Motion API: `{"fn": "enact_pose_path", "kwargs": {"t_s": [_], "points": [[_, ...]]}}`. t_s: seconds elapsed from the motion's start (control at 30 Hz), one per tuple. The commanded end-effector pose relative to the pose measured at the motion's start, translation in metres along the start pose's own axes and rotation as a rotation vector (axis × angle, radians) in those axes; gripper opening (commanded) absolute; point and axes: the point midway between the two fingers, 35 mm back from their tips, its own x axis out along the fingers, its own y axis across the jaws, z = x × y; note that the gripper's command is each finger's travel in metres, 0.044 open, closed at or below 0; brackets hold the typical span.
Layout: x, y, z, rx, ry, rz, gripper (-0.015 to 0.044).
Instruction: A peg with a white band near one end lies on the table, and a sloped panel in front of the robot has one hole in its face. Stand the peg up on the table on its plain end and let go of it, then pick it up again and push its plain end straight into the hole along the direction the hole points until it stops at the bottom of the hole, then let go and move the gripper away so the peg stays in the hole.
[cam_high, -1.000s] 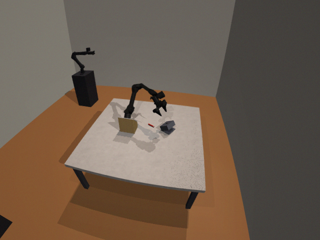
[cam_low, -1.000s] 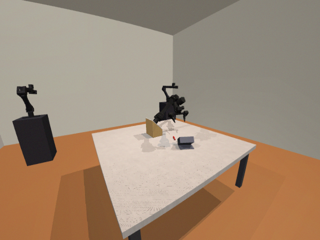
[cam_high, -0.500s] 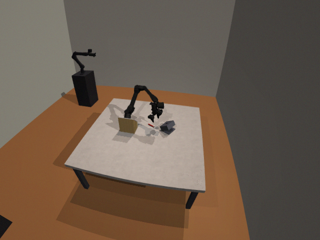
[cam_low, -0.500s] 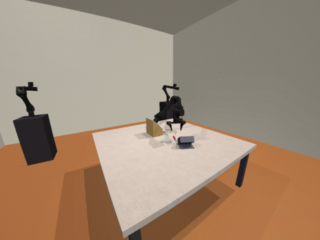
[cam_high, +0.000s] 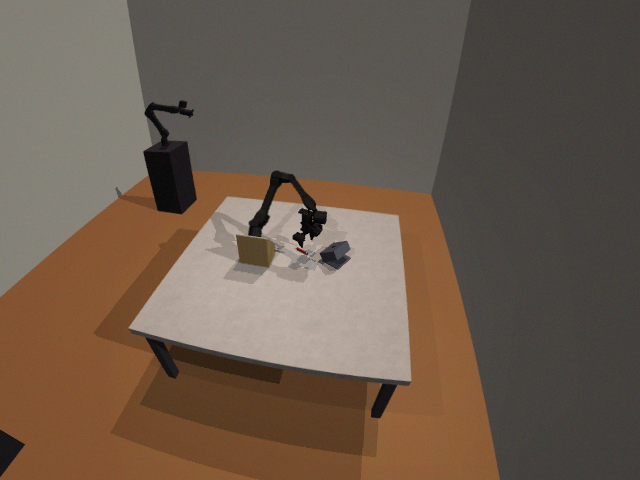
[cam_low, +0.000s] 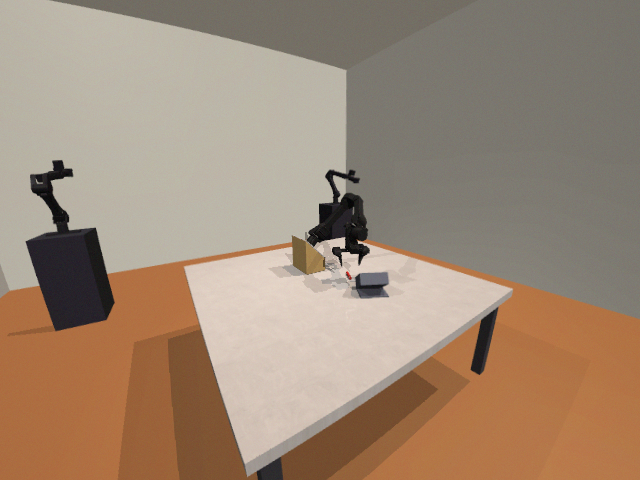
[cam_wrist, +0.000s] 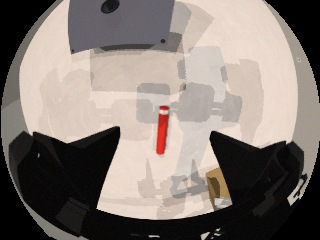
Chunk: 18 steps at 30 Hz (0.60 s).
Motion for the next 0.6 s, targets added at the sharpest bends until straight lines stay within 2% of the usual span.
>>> {"fn": "enact_pose_path", "kwargs": {"t_s": [0.0,0.57], "points": [[0.008,-0.001,-0.001,0.006,0.008,0.000,0.0440],[0.036,-0.001,0.000,0.006,0.008,0.000,0.0440]]}}
